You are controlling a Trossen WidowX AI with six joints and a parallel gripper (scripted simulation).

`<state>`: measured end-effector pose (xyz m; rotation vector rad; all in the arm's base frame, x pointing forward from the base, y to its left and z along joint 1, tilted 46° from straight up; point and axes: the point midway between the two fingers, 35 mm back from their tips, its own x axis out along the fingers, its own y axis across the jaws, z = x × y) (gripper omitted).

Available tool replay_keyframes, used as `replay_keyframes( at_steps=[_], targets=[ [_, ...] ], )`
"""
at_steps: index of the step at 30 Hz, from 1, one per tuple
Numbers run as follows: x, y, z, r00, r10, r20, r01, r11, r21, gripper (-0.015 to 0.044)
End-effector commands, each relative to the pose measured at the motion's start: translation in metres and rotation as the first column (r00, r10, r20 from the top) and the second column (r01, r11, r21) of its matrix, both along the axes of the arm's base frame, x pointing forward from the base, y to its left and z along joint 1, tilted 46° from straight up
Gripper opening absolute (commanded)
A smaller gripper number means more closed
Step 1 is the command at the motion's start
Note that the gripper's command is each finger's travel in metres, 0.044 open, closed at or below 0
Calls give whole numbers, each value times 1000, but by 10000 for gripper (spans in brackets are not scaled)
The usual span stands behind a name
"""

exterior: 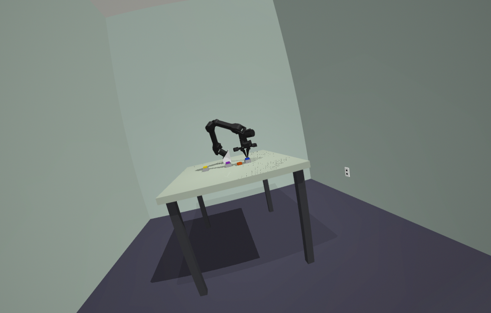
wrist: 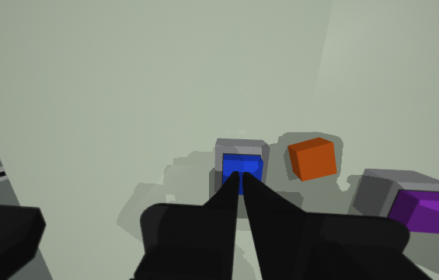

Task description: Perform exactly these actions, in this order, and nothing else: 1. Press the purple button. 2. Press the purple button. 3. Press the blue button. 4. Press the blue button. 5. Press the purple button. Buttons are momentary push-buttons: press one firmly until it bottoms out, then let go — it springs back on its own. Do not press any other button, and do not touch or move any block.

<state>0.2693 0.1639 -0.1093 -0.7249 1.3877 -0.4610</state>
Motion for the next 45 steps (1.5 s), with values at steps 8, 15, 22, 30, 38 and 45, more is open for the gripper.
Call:
replay_keyframes(
  at_steps=[8, 15, 22, 30, 38, 45],
  targets=[
    [0, -7, -5, 1000, -1, -6, 1, 1000, -9, 20],
    [0, -7, -5, 1000, -1, -6, 1, 1000, -9, 20],
    [0, -7, -5, 1000, -1, -6, 1, 1000, -9, 20],
    [-5, 16, 19, 1000, -1, -7, 1, 1000, -8, 20],
    [-14, 59, 63, 1000, -1, -9, 1, 1000, -6, 20],
    [-11, 47, 78, 1000, 0, -9, 0, 1000, -6, 20]
  ],
)
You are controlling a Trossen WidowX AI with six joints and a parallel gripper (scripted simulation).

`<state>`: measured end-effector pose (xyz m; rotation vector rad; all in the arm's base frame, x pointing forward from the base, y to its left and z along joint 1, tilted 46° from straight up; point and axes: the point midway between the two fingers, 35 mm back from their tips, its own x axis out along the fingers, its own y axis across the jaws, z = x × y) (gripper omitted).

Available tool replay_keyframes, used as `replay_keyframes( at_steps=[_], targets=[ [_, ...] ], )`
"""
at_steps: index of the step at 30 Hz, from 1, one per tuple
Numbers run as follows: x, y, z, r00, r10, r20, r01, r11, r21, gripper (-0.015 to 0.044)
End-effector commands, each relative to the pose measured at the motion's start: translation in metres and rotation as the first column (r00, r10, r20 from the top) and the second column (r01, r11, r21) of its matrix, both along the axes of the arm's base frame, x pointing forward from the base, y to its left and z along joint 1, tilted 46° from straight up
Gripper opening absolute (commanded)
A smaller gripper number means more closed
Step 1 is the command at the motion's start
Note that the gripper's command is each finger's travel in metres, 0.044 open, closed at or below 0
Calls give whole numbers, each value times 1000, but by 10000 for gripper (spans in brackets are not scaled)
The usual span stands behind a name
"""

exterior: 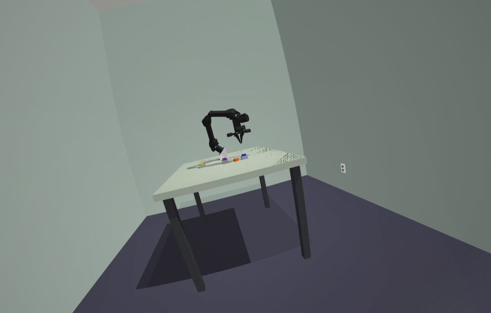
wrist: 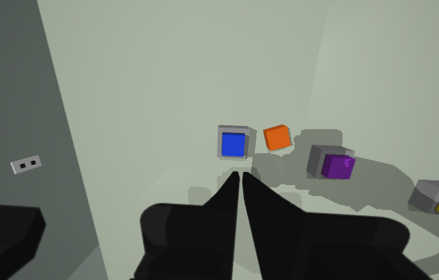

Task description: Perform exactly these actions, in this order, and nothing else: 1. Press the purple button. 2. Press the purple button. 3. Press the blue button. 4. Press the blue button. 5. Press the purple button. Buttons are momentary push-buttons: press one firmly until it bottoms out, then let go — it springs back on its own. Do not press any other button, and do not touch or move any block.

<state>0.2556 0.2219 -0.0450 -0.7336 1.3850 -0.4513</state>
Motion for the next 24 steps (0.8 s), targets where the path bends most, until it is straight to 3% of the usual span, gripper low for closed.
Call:
replay_keyframes(
  at_steps=[1, 11, 19, 24],
  targets=[
    [4, -20, 25, 1000, -11, -7, 11, 1000, -6, 20],
    [-6, -113, 107, 1000, -12, -8, 12, 1000, -16, 20],
    [-6, -117, 106, 1000, -12, -9, 12, 1000, -16, 20],
    [2, -156, 67, 1000, -12, -7, 12, 1000, -18, 20]
  ],
)
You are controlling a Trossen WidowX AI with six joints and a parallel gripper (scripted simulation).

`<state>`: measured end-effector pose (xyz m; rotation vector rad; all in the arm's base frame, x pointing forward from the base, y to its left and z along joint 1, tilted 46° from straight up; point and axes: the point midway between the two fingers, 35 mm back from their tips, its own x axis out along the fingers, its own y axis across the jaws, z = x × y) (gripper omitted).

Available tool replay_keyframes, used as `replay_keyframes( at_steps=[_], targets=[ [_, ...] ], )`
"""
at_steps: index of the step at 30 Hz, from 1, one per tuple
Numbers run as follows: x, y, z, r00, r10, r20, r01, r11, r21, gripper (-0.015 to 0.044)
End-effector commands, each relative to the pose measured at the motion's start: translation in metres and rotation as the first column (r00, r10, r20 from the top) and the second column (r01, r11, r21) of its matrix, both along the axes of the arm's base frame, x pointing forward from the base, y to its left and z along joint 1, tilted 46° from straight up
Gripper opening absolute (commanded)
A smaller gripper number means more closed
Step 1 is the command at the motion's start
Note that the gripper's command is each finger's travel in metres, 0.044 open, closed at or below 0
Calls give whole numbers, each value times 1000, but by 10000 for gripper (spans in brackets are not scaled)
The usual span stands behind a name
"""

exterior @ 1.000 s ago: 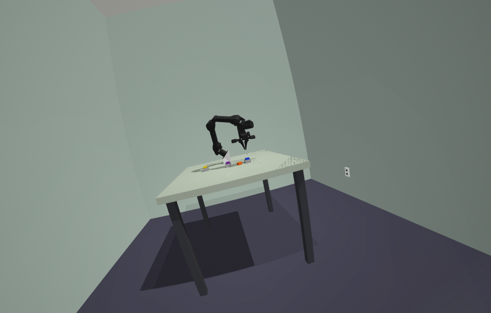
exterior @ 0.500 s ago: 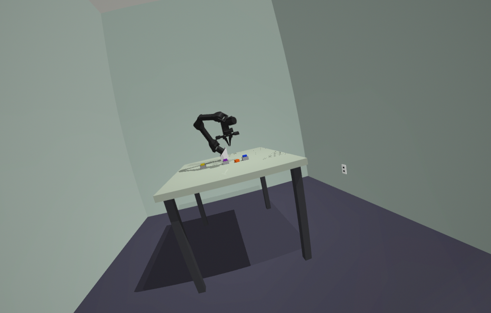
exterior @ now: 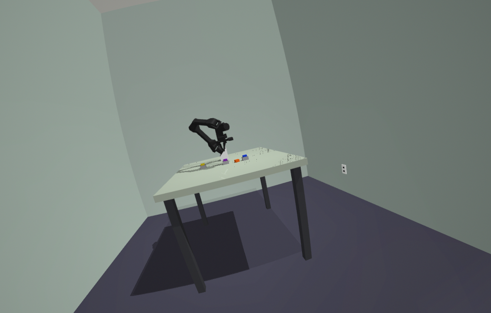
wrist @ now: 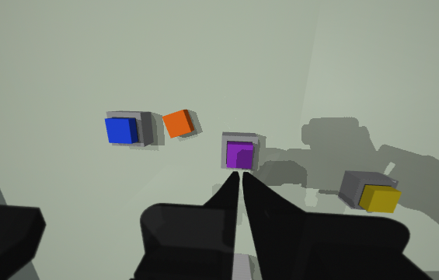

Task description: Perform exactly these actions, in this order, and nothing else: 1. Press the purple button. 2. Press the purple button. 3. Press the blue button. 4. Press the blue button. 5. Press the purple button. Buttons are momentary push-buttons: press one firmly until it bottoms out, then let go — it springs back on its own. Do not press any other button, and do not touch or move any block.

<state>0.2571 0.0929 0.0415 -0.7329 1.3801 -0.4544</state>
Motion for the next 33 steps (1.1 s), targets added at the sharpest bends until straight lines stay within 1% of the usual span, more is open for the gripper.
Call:
replay_keyframes(
  at_steps=[1, 33],
  targets=[
    [0, -29, -21, 1000, -12, -12, 12, 1000, -17, 20],
    [5, -52, -45, 1000, -12, -12, 12, 1000, -18, 20]
  ],
)
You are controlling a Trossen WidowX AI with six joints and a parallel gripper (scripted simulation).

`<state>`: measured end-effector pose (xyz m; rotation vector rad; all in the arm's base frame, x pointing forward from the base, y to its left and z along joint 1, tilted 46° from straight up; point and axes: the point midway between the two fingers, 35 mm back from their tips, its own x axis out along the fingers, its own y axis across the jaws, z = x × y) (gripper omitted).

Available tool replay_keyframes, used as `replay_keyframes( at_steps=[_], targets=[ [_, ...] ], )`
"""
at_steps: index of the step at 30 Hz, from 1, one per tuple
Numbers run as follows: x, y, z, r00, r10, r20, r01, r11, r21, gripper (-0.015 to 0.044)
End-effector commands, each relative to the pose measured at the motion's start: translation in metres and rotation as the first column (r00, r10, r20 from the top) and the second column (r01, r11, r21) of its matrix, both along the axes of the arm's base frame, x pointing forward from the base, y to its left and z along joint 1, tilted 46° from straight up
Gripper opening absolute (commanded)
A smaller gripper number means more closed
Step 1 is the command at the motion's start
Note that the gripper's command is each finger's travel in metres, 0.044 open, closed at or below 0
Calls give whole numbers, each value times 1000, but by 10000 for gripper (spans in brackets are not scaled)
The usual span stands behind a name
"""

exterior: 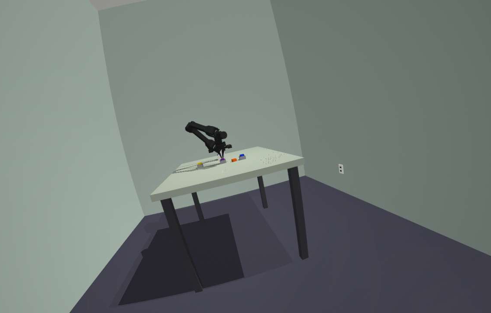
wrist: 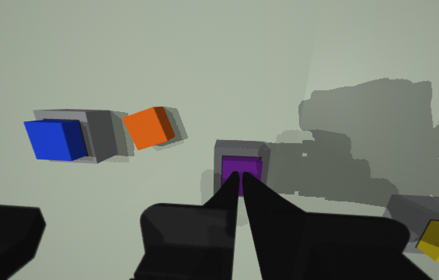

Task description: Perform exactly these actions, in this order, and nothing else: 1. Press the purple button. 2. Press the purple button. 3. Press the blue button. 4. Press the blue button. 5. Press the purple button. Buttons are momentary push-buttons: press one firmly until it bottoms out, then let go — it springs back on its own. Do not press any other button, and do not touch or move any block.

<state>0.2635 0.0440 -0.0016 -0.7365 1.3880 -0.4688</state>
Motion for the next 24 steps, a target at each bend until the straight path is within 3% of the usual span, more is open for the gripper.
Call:
replay_keyframes(
  at_steps=[1, 17, 24],
  targets=[
    [-1, -4, -2, 1000, -2, -6, 2, 1000, -7, 20],
    [-1, -4, -2, 1000, -2, -6, 2, 1000, -7, 20],
    [-6, 20, 22, 1000, -2, -7, 1, 1000, -6, 20]
  ],
)
